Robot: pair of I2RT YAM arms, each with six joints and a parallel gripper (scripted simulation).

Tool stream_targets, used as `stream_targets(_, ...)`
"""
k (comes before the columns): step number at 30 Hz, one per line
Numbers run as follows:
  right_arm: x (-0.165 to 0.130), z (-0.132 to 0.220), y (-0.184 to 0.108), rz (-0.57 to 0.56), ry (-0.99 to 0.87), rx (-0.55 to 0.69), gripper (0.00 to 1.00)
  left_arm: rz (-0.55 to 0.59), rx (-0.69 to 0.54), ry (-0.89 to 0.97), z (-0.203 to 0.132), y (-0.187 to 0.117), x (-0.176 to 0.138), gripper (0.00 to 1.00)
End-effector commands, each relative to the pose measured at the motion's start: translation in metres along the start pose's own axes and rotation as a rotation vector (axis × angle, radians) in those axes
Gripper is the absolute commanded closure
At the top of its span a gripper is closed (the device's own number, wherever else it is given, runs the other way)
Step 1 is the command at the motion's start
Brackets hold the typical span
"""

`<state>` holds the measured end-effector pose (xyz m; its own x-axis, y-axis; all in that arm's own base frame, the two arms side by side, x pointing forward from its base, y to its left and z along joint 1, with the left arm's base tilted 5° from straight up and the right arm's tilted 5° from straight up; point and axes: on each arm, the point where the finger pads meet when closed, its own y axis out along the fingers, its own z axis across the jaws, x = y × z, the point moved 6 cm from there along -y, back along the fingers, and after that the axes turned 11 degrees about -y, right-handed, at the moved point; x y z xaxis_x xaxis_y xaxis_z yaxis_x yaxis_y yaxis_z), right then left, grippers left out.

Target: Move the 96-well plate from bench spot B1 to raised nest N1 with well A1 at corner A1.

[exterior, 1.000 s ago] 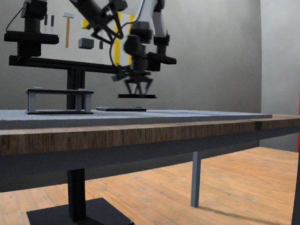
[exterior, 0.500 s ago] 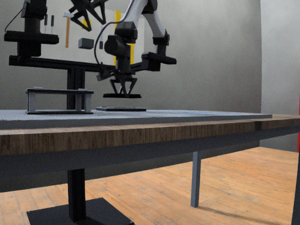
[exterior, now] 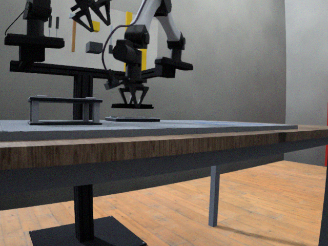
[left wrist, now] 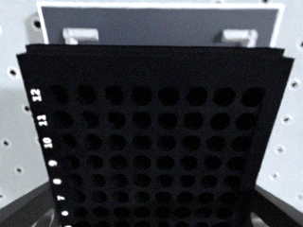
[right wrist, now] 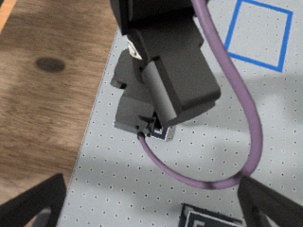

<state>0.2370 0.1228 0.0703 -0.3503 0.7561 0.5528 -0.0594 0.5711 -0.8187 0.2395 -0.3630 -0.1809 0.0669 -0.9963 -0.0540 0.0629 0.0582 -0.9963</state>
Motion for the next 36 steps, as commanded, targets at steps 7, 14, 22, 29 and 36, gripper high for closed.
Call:
stream_targets(7, 0.006, -0.003, -0.006, 0.009, -0.032, -0.014, 0.00, -0.007, 0.002, -0.008, 0.003, 0.010, 0.006, 0.19)
stream_targets(14, 0.003, -0.002, -0.004, 0.009, -0.020, -0.004, 0.00, -0.026, 0.011, -0.019, 0.004, 0.007, 0.005, 0.19)
stream_targets(22, 0.003, -0.002, -0.004, 0.009, -0.020, -0.004, 0.00, -0.012, -0.003, -0.019, 0.000, 0.027, 0.001, 0.19)
stream_targets(29, 0.003, -0.002, -0.004, 0.009, -0.020, -0.004, 0.00, -0.017, -0.001, -0.014, 0.001, 0.037, 0.003, 0.19)
stream_targets(36, 0.003, -0.002, -0.004, 0.009, -0.020, -0.004, 0.00, 0.000, 0.003, -0.010, 0.001, 0.048, -0.001, 0.19)
